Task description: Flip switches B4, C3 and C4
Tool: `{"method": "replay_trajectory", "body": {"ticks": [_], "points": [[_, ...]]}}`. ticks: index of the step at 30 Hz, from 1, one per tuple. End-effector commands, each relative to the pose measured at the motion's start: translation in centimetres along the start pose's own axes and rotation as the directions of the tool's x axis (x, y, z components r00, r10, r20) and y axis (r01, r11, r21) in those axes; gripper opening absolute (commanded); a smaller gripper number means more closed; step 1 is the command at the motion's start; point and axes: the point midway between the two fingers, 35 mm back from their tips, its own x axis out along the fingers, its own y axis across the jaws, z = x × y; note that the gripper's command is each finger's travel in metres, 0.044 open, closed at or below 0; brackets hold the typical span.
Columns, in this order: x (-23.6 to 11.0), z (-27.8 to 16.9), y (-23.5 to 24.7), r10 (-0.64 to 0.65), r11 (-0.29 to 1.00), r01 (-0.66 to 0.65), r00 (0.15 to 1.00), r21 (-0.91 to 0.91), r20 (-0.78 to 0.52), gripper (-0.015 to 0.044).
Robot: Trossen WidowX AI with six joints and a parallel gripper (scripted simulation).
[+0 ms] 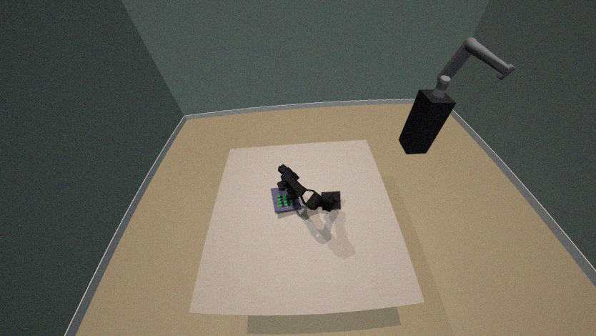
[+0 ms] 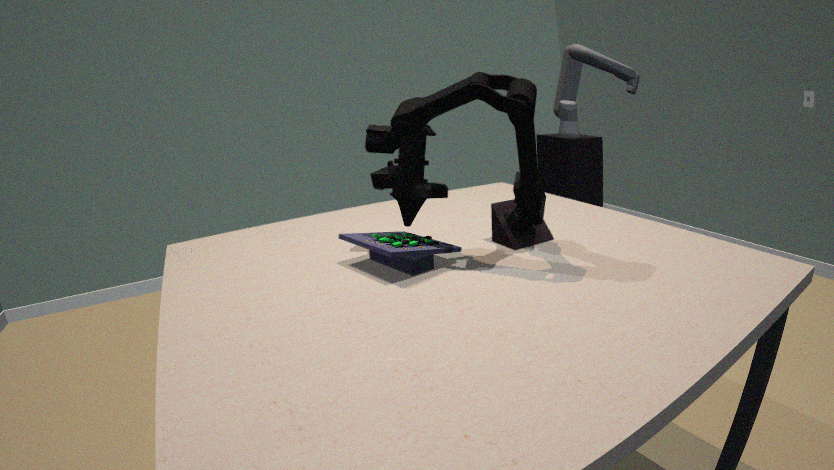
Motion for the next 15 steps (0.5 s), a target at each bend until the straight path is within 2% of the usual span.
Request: {"method": "replay_trajectory", "body": {"ticks": [1, 15], "points": [[0.59, 0.08, 0.02, 0.003, 1.0, -0.004, 1.0, 0.004, 0.006, 0.0], [1.33, 0.11, 0.04, 0.004, 1.0, -0.004, 1.0, 0.004, 0.006, 0.0]]}}
